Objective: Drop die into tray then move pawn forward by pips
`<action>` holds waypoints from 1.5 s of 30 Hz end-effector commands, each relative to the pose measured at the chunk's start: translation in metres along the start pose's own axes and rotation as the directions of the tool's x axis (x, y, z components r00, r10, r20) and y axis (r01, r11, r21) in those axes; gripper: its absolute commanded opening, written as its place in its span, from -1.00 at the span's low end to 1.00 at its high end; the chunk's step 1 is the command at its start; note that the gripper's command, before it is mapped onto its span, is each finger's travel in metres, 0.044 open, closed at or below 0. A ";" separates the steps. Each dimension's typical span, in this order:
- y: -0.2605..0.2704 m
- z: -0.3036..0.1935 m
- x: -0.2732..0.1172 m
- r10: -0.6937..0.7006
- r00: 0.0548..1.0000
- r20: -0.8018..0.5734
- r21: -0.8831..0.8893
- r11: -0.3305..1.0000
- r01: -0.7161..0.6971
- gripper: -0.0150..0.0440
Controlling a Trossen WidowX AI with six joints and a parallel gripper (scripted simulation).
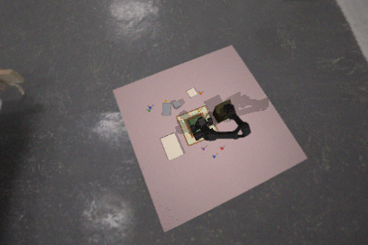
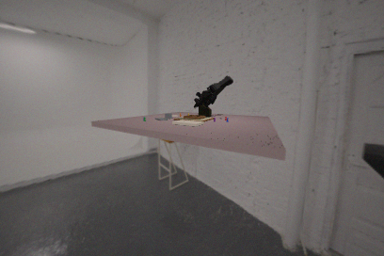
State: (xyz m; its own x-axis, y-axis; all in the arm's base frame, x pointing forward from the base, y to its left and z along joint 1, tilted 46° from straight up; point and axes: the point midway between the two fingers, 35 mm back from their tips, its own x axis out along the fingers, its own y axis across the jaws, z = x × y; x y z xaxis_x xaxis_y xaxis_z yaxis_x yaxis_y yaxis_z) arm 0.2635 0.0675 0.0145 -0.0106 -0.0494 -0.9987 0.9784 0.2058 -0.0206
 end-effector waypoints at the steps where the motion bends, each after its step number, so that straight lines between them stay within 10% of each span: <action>1: 0.002 0.001 -0.003 0.006 1.000 0.004 0.004 1.000 -0.006 -0.49; 16: 0.001 0.000 -0.001 0.002 1.000 0.000 0.000 1.000 -0.002 -0.49; 34: 0.000 0.030 -0.026 -0.001 1.000 -0.010 0.001 1.000 0.001 1.00; 41: -0.003 0.016 0.014 -0.054 0.770 -0.635 -0.038 0.999 0.039 1.00; 45: 0.002 0.018 0.016 0.008 0.665 -0.747 0.004 1.000 -0.007 1.00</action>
State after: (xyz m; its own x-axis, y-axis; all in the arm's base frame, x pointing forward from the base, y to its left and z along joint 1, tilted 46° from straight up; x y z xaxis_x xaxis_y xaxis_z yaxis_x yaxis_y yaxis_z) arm 0.2607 0.0515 0.0001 -0.2013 0.5587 -0.8046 0.9670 0.2442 -0.0724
